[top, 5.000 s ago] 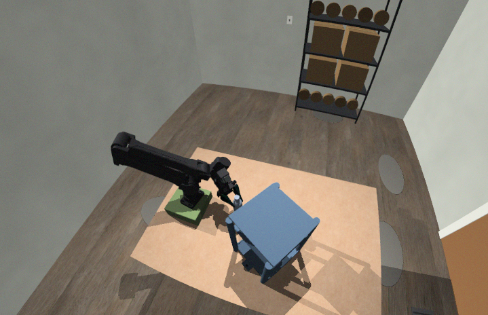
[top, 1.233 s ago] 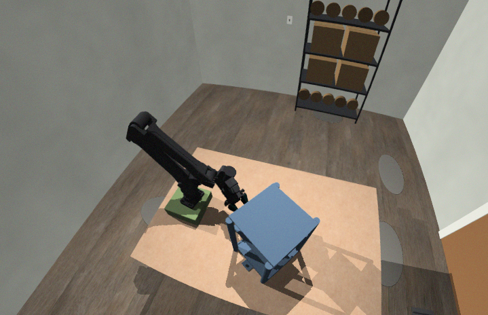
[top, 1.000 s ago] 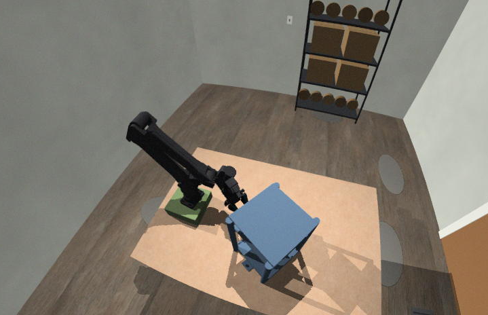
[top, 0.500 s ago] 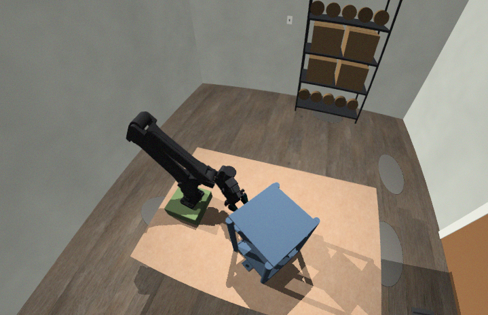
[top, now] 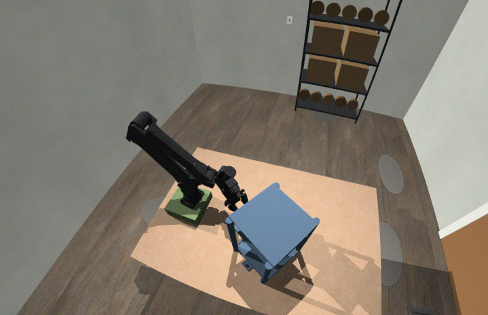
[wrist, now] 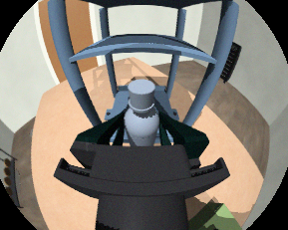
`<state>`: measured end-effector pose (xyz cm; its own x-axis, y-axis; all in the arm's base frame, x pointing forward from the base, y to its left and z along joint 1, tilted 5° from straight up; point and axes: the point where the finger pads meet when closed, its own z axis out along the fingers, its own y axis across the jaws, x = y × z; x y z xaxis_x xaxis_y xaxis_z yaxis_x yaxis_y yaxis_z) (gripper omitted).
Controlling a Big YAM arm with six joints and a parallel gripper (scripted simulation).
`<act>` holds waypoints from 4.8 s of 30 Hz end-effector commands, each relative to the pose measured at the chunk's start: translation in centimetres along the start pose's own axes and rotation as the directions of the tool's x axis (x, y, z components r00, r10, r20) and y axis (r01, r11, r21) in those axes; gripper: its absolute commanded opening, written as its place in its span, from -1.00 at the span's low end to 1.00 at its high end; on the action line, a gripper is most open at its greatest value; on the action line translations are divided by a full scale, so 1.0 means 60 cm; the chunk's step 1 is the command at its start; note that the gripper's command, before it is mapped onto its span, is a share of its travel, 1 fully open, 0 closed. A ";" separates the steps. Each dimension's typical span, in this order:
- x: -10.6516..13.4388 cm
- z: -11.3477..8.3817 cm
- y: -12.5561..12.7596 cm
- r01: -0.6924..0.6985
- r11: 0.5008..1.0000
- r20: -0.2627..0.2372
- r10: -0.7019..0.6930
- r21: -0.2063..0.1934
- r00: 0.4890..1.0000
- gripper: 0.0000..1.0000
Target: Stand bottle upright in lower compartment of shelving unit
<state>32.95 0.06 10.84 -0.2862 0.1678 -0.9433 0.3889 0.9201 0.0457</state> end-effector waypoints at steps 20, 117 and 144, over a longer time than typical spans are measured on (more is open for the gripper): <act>-0.017 0.001 -0.004 -0.030 1.000 0.035 0.030 0.003 0.999 -0.39; -0.086 0.141 0.013 -0.028 1.000 0.058 0.029 -0.004 0.998 -0.39; -0.098 0.140 0.013 -0.044 0.999 0.072 0.044 -0.006 0.996 -0.39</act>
<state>39.45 -2.85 9.92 -0.3061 0.1683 -0.9370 0.3900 0.9200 0.0379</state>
